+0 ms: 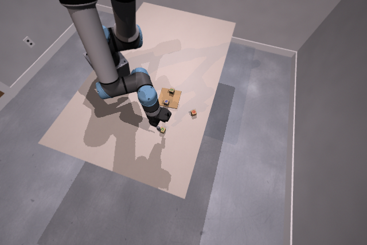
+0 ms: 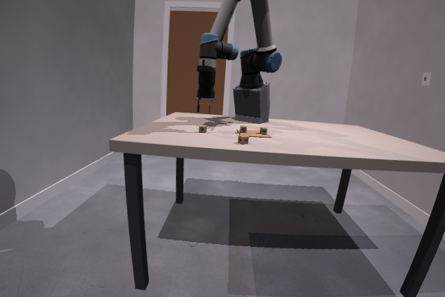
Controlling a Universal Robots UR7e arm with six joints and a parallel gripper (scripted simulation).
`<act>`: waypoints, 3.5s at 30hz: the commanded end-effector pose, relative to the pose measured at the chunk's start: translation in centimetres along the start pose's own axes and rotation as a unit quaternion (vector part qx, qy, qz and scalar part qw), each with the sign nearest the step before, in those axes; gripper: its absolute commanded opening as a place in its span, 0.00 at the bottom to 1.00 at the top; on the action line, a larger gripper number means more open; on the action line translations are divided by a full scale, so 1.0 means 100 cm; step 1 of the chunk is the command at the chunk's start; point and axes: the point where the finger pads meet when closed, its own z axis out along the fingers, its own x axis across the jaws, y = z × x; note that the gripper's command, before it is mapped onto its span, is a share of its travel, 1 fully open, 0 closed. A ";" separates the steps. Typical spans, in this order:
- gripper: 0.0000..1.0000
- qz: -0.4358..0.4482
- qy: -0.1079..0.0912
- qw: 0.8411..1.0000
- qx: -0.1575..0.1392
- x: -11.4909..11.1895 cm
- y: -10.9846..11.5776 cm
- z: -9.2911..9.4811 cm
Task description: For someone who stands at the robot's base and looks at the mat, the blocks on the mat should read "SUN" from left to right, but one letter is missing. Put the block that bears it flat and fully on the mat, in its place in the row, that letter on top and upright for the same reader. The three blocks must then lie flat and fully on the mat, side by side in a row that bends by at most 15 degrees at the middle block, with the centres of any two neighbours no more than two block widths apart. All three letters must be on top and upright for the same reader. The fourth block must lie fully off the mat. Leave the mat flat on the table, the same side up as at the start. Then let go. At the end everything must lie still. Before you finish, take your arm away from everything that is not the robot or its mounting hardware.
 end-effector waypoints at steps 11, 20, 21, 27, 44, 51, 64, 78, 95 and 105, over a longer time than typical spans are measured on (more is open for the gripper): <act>1.00 -0.004 0.000 1.000 0.001 0.000 0.000 0.008; 1.00 -0.004 0.000 1.000 0.001 0.001 0.000 0.018; 1.00 -0.004 0.000 1.000 0.001 0.001 0.000 0.019; 1.00 -0.004 0.000 1.000 0.001 0.001 0.000 0.029; 1.00 -0.004 0.000 1.000 0.001 0.001 0.000 0.048; 1.00 -0.004 0.000 1.000 0.001 0.001 0.000 0.051; 1.00 -0.004 0.000 1.000 0.001 0.001 0.000 0.052; 1.00 -0.004 0.000 1.000 0.001 0.001 0.000 0.052; 1.00 -0.004 0.000 1.000 0.001 0.001 0.000 0.052; 1.00 -0.004 0.000 1.000 0.001 0.001 0.000 0.059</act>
